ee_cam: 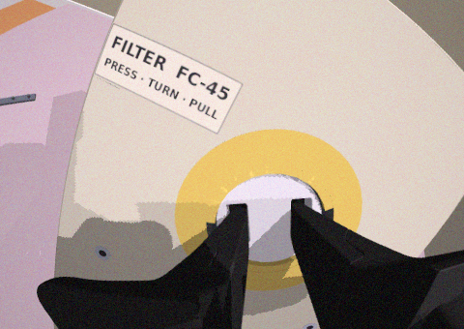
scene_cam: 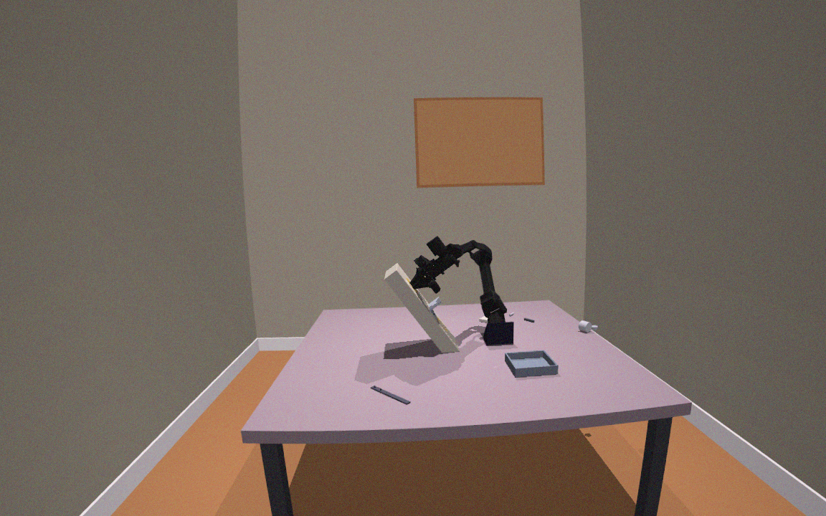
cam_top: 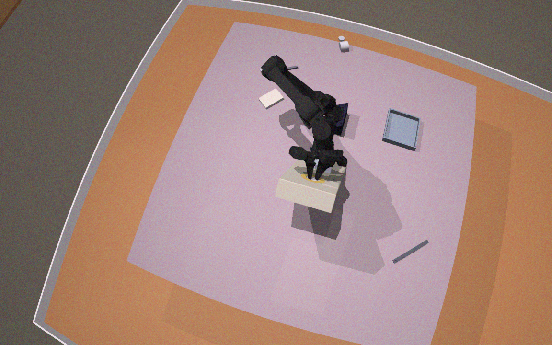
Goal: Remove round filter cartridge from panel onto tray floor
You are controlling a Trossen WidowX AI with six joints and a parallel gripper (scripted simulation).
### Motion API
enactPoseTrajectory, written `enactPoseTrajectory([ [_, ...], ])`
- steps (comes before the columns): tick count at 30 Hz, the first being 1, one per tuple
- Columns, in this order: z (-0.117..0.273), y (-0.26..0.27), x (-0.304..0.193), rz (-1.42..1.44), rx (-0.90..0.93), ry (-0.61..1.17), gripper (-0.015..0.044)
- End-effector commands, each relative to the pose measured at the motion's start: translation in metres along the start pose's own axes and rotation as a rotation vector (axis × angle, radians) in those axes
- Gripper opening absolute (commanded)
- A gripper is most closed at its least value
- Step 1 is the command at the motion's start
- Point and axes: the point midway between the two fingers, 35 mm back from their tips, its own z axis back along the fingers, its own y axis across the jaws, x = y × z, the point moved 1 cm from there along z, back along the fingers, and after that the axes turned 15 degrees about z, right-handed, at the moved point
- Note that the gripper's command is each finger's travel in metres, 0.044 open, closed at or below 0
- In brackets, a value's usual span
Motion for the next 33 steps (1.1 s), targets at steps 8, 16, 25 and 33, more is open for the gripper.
enactPoseTrajectory([
  [8,0.016,0.002,0.004,0.005,0.026,0.001,0.0000],
  [16,0.052,0.002,0.003,0.017,0.025,0.003,0.0000],
  [25,0.072,0.000,0.000,0.025,0.014,0.000,0.0000],
  [33,0.070,0.016,-0.015,0.025,0.014,0.000,0.0000],
])
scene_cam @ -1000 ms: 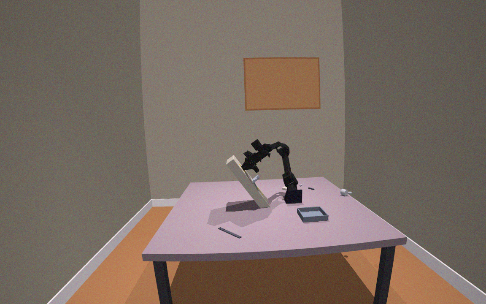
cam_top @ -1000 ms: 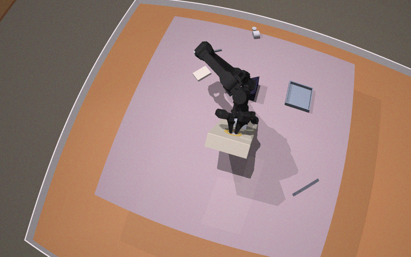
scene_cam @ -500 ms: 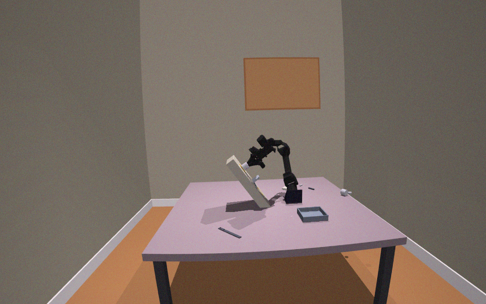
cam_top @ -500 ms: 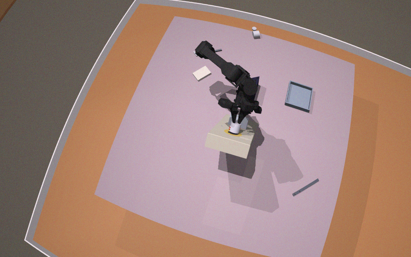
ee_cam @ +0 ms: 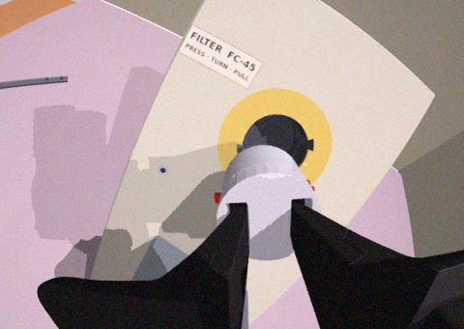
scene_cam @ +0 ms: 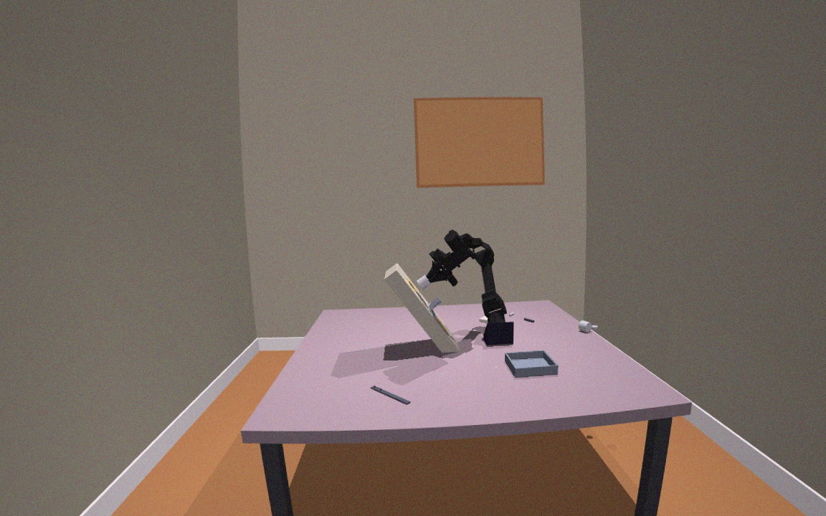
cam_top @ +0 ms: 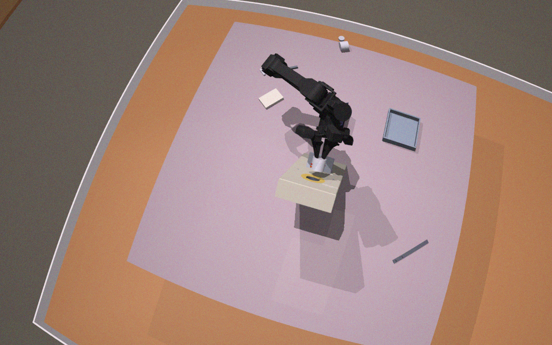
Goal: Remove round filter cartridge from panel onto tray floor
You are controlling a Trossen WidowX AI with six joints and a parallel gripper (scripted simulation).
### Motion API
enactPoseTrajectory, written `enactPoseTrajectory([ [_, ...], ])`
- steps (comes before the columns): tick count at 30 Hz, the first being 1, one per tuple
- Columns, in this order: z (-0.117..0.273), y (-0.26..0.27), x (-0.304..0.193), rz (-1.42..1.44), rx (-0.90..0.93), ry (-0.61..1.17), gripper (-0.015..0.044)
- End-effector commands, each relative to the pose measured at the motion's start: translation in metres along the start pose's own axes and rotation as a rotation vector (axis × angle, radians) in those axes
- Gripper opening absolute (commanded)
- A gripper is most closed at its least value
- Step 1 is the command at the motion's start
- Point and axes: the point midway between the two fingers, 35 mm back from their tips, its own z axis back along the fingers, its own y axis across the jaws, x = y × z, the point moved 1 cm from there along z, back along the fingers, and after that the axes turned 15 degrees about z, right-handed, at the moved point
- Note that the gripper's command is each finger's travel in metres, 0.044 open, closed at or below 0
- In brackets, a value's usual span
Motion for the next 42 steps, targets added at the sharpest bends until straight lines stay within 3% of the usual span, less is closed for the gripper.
enactPoseTrajectory([
  [1,0.000,0.006,-0.006,-0.009,-0.008,-0.003,0.0000],
  [16,-0.007,0.041,-0.040,-0.009,-0.008,-0.003,0.0000],
  [20,-0.007,0.039,-0.035,0.003,0.001,0.001,0.0101],
  [30,-0.007,0.042,-0.040,-0.008,-0.007,-0.002,0.0101],
  [42,0.003,-0.014,0.011,-0.010,-0.009,-0.003,0.0101],
])
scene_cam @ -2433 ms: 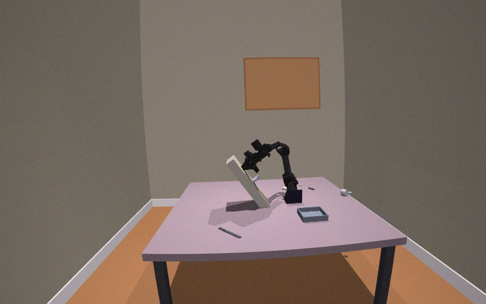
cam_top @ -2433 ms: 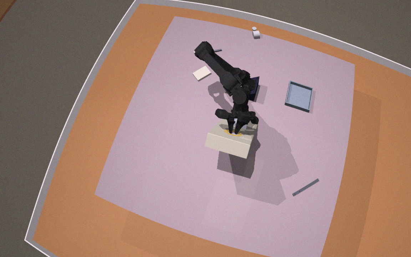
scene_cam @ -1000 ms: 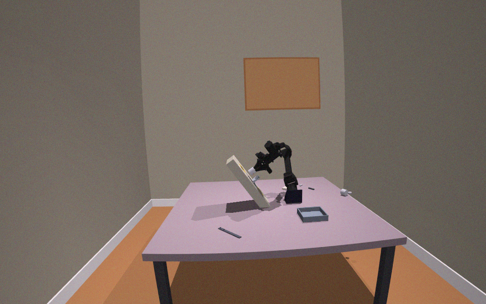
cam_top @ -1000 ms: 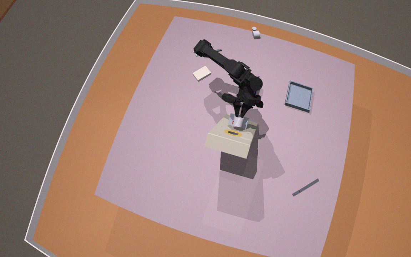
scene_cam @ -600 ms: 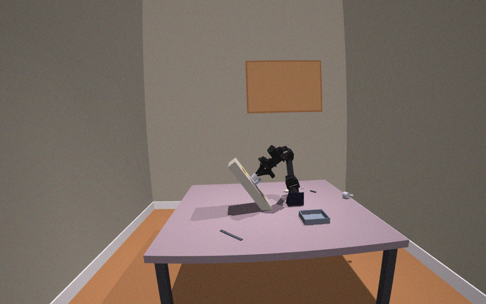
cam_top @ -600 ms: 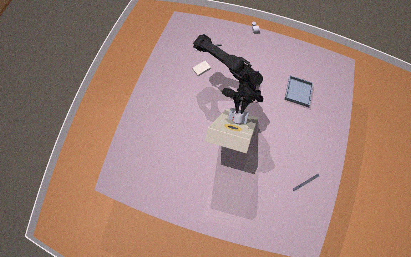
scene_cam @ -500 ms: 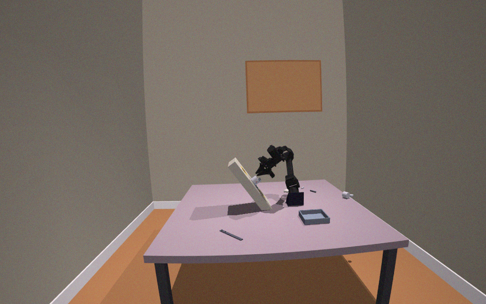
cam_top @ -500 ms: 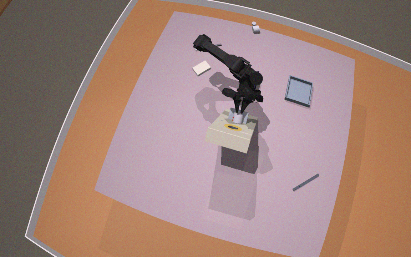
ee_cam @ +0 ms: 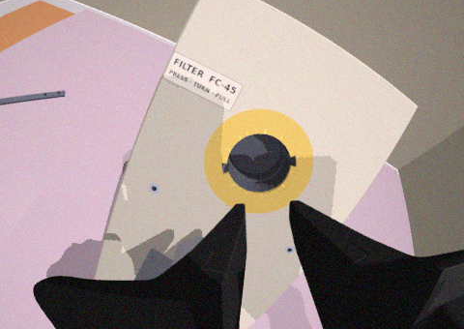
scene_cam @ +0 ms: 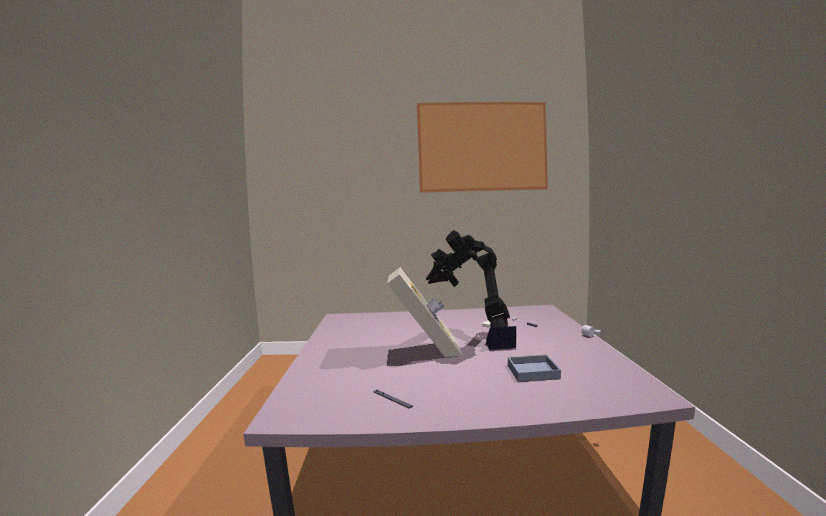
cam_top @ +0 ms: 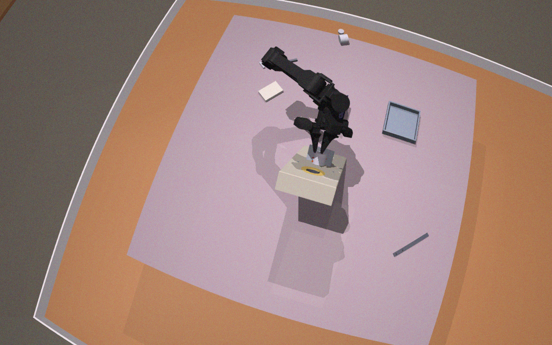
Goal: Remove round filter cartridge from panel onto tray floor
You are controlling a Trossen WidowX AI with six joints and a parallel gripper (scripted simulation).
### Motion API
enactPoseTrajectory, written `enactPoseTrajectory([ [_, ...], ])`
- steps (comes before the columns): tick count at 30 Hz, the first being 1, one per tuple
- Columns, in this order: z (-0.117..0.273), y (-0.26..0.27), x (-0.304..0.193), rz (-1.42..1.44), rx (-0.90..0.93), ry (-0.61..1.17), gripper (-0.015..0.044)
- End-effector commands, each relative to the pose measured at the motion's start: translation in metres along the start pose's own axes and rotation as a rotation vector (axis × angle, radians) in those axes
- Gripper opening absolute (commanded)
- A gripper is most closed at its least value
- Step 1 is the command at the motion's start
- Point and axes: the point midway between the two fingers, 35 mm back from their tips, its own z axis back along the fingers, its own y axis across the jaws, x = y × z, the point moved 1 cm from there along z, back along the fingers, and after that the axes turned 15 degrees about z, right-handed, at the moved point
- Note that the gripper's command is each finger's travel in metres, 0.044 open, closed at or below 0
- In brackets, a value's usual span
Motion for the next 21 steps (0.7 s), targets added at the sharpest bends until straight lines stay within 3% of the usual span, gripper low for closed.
enactPoseTrajectory([
  [1,-0.001,-0.001,0.002,0.019,0.000,0.008,0.0101],
  [3,-0.001,-0.001,0.002,0.019,0.000,0.008,0.0101],
  [15,0.044,-0.047,0.046,0.009,0.002,0.004,0.0416],
  [19,0.029,-0.021,0.027,-0.134,0.086,0.077,0.0311],
  [21,0.019,-0.001,0.008,-0.257,0.144,0.157,0.0305],
])
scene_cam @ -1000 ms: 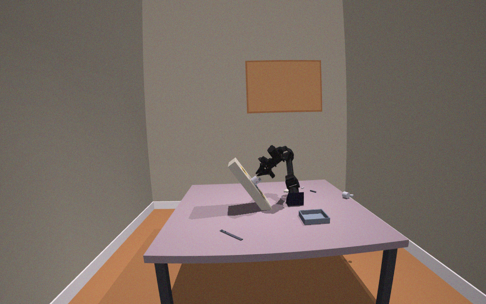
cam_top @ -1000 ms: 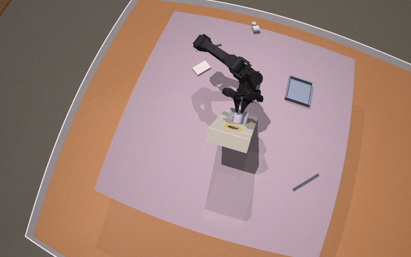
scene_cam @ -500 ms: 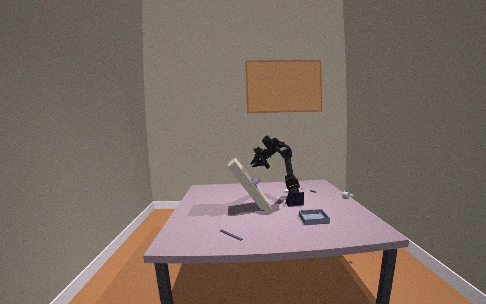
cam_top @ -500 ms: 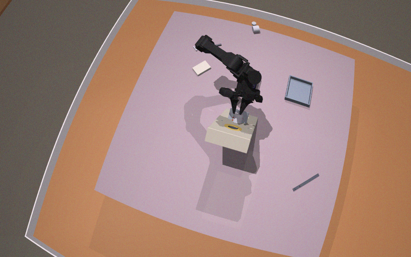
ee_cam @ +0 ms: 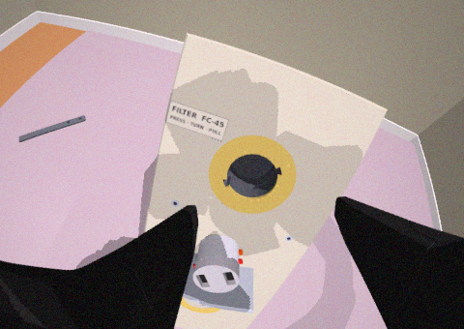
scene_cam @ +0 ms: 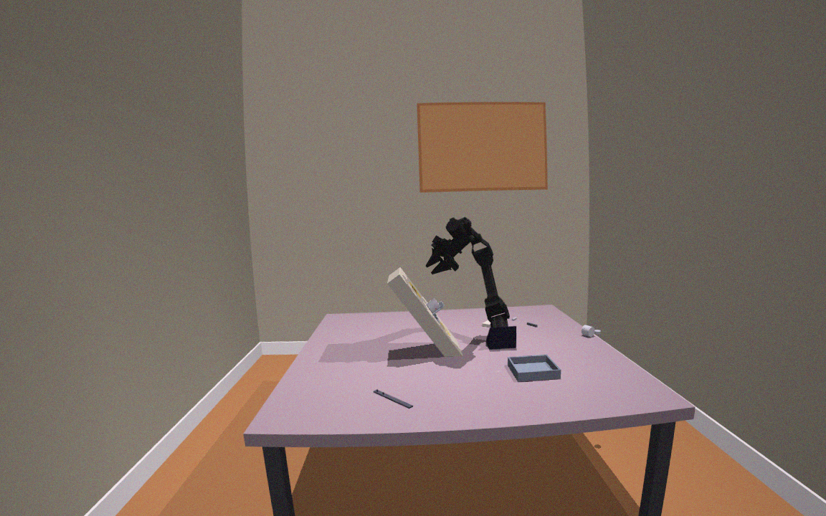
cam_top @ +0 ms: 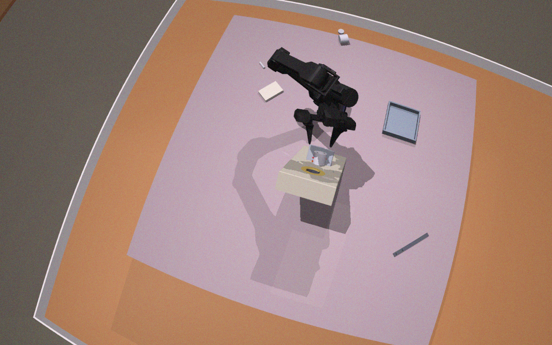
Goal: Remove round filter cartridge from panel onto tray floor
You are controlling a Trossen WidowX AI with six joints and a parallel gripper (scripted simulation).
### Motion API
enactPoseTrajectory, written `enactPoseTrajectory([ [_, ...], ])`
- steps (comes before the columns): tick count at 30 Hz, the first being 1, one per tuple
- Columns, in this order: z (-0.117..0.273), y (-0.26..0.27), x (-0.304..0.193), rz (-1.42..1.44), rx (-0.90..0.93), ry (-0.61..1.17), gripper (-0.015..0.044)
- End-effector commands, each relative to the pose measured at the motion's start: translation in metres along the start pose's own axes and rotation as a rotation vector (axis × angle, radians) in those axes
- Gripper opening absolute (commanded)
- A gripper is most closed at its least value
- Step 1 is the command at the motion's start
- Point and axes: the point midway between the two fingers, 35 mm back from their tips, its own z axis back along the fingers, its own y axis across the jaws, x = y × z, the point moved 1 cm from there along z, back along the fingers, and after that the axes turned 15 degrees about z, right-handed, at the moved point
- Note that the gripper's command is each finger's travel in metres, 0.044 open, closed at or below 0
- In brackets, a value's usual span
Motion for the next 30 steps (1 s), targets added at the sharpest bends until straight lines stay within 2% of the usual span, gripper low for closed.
enactPoseTrajectory([
  [1,-0.022,0.027,-0.034,-0.169,0.083,0.140,0.0305],
  [4,-0.035,0.048,-0.067,-0.349,0.125,0.283,0.0305],
  [6,-0.037,0.053,-0.075,-0.390,0.130,0.319,0.0305],
  [30,-0.067,0.059,-0.083,-0.391,0.132,0.318,0.0305],
])
